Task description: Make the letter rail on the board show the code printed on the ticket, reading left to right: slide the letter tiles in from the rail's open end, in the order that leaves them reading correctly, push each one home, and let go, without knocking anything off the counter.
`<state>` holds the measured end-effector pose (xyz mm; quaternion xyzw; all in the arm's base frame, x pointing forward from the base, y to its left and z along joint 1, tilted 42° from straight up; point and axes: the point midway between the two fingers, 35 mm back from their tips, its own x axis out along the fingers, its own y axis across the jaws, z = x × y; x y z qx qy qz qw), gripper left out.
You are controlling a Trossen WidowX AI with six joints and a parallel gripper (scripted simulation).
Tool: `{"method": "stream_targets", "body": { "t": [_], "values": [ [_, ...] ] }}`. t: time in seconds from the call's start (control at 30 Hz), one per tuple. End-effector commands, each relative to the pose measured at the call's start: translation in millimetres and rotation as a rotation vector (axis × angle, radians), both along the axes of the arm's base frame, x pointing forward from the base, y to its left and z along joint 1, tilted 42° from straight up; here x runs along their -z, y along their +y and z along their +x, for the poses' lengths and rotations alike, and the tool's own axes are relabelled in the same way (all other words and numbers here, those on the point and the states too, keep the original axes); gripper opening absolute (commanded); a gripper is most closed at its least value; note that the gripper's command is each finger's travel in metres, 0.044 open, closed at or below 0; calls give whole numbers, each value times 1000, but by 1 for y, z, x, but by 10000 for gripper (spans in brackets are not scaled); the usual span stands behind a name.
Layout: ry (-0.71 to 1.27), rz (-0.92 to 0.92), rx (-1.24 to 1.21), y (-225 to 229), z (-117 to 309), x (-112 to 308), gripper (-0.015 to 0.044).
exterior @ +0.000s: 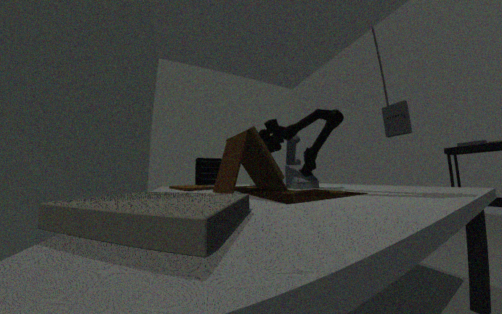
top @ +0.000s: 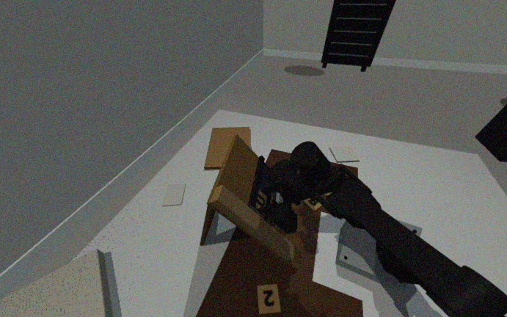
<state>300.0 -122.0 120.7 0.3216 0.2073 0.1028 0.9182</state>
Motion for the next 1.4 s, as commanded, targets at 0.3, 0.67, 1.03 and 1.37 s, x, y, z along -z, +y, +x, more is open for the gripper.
{"method": "stream_targets", "body": {
  "t": [0.3, 0.67, 1.03, 1.37],
  "values": [
    [2, 0, 5, -1, -2, -1, 263],
    [4, 0, 7, -5, -15, -7, 295],
    [4, 0, 7, -9, -21, -5, 295],
    [5, 0, 7, -12, -28, -5, 295]
  ]
}}
